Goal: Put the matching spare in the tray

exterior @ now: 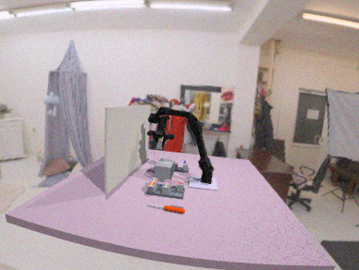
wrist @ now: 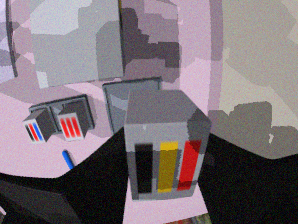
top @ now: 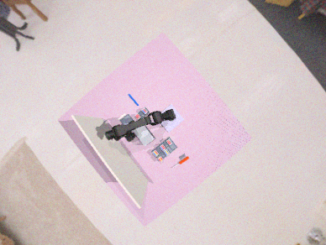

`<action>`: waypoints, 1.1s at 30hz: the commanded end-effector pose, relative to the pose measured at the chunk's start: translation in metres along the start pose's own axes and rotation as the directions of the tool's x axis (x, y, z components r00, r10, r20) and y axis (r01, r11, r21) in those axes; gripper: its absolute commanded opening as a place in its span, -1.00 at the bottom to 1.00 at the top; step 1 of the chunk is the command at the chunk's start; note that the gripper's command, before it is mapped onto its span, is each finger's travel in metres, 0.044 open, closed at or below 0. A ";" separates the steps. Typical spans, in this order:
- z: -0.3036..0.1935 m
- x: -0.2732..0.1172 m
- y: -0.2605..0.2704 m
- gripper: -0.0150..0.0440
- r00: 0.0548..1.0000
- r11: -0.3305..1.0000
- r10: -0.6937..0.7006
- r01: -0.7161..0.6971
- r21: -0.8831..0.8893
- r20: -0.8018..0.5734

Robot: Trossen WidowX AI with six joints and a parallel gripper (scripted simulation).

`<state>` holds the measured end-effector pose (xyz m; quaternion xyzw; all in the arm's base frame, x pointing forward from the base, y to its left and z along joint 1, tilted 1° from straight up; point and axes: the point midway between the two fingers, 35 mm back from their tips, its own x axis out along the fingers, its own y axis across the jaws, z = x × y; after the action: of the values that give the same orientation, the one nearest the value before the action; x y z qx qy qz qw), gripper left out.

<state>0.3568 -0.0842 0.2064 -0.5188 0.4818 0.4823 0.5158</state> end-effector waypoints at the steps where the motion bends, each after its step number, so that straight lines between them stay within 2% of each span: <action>1: -0.027 0.003 0.001 -0.49 1.000 1.000 0.010 -0.010 -0.015 -0.009; 8: -0.068 0.006 0.008 -0.49 1.000 0.999 0.016 -0.017 -0.032 -0.014; 33: -0.070 0.019 0.006 -0.49 1.000 0.999 0.019 -0.020 -0.033 -0.013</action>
<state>0.3524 -0.1540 0.1908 -0.5258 0.4815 0.4889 0.5026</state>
